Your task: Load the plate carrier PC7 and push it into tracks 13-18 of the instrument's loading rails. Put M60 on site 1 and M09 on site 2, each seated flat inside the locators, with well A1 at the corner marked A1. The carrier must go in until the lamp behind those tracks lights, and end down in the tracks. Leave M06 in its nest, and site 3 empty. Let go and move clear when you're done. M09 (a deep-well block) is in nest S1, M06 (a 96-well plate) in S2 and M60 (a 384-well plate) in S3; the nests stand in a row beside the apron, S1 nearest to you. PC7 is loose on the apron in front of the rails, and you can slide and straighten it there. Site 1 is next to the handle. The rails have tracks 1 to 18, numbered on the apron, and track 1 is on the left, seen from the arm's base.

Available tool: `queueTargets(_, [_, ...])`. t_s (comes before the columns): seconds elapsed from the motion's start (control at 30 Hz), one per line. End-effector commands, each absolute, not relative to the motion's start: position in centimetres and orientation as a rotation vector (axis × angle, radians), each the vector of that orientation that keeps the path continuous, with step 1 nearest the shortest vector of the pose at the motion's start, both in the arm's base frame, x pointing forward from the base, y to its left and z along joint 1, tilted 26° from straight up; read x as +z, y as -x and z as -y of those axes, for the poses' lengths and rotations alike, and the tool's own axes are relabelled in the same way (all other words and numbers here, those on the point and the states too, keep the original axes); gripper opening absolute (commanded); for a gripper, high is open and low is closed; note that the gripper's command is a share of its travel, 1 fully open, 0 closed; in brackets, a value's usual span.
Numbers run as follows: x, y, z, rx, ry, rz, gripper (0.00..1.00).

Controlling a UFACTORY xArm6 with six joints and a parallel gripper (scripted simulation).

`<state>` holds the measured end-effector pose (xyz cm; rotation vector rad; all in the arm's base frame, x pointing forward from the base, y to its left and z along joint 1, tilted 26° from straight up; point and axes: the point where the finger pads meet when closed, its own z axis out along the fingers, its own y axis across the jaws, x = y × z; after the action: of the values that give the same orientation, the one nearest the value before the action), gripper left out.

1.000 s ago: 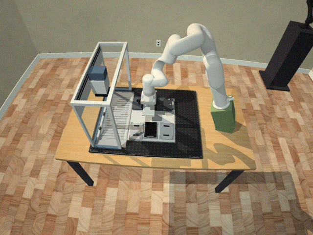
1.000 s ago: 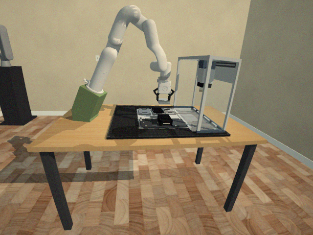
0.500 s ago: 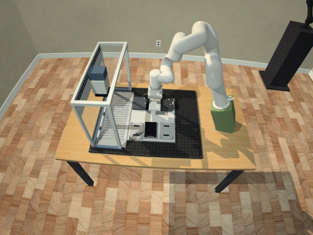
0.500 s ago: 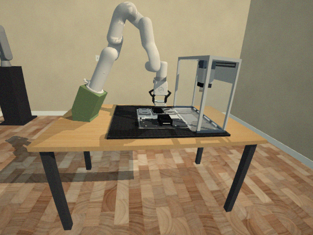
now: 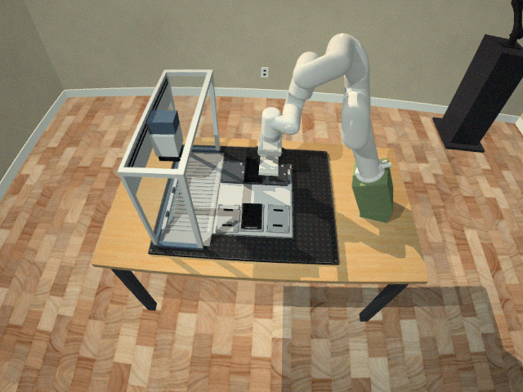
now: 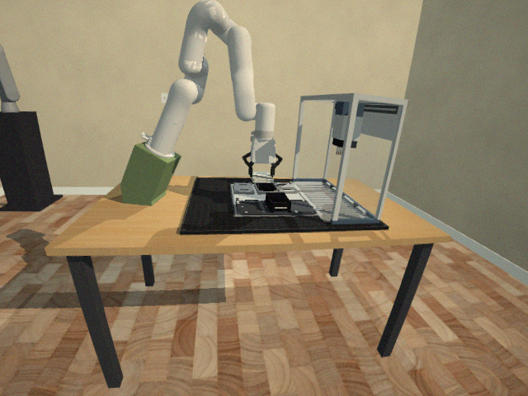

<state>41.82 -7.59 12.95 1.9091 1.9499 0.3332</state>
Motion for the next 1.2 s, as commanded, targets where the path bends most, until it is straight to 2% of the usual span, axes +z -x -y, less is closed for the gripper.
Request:
queueTargets(0.0, [12.9,-41.4,8.4,0.352,-1.906,-1.959,0.0])
queueTargets(0.3, [12.1,-38.9,12.2,0.351,-1.906,-1.96,0.0])
queueTargets(1.17, [11.6,-39.2,12.2,0.351,-1.906,-1.96,0.0])
